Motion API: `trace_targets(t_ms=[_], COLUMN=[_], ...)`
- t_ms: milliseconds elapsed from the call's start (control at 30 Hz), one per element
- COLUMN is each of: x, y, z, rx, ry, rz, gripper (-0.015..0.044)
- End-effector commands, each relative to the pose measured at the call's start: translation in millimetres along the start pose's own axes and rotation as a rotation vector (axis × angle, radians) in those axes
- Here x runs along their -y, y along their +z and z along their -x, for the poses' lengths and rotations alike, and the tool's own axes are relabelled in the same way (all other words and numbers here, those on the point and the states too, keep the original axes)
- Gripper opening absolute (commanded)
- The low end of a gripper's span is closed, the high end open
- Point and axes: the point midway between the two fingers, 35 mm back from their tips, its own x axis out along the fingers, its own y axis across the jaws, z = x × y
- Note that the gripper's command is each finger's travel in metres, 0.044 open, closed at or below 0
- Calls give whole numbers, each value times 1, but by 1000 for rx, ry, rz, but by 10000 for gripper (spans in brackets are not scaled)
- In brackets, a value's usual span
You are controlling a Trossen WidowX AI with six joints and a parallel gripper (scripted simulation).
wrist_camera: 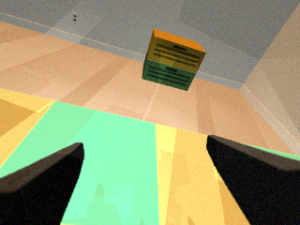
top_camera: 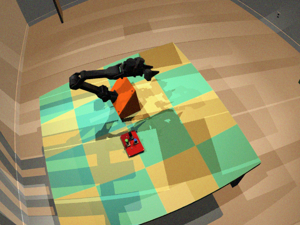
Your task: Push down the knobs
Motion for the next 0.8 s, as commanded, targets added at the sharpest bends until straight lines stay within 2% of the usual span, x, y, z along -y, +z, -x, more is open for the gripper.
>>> trace_targets(t_ms=[0, 467, 767], x=[0, 55, 87], y=[0, -50, -91], z=[0, 12, 31], rx=[-2, -241, -425], ry=[-1, -105, -188], rz=[-2, -316, -548], gripper=[374, 6, 0])
